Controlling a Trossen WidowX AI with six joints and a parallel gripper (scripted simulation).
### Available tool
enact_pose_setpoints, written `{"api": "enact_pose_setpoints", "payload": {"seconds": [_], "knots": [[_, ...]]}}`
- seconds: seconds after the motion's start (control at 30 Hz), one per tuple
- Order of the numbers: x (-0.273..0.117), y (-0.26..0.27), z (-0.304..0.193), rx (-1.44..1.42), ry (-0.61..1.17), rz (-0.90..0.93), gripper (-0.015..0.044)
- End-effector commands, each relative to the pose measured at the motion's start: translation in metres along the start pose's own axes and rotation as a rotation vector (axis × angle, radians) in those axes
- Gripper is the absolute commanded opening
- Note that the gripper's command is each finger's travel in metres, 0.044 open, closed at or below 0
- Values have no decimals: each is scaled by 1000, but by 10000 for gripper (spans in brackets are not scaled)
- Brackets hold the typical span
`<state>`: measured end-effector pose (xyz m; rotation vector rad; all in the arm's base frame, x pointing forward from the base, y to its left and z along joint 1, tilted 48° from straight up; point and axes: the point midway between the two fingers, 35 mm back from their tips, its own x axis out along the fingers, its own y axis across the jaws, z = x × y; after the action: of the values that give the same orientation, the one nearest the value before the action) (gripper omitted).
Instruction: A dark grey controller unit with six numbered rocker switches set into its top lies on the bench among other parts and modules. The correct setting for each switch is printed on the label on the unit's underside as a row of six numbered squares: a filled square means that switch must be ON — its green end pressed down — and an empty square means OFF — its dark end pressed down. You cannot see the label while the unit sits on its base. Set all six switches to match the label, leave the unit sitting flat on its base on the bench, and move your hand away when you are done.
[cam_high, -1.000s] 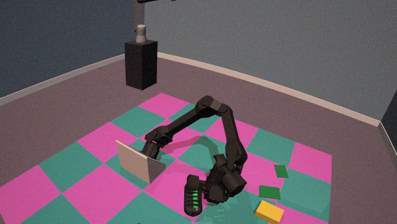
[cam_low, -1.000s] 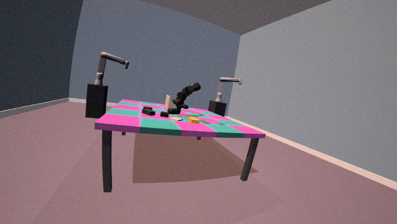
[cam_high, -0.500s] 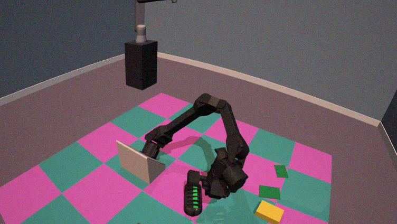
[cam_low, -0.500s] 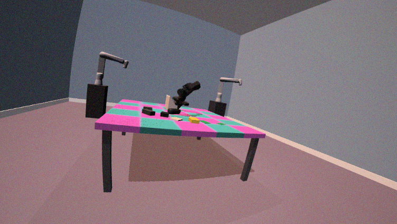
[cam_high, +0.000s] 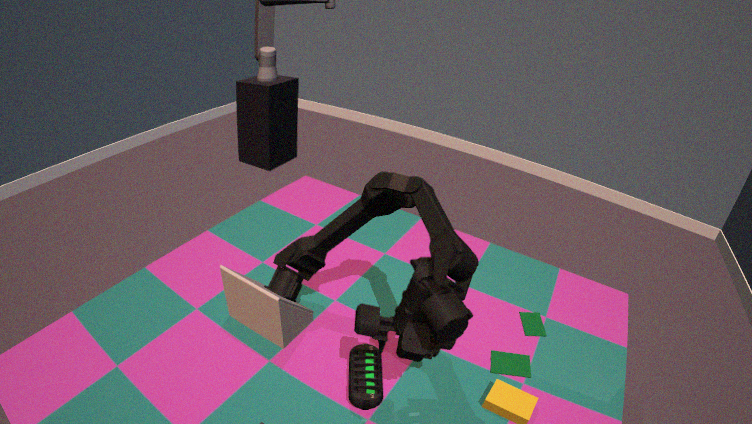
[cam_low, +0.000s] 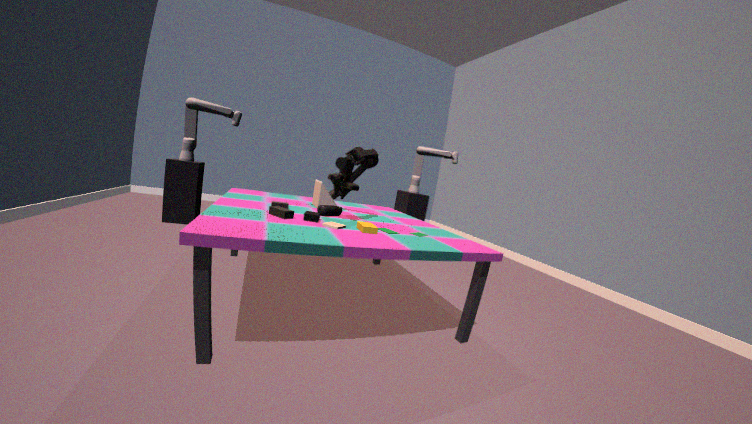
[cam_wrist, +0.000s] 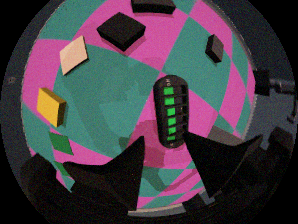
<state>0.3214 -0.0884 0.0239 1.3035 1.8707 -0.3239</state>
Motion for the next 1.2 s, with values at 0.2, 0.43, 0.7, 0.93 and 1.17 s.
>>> {"api": "enact_pose_setpoints", "payload": {"seconds": [0.2, 0.43, 0.7, 0.93, 1.17], "knots": [[-4, 0, -1, -10, 0, -8, 79], [-4, 0, -1, -10, 0, -8, 0], [-4, 0, -1, -10, 0, -8, 0], [-3, 1, -2, -5, 2, -4, 184], [-3, 1, -2, -5, 2, -4, 368]]}}
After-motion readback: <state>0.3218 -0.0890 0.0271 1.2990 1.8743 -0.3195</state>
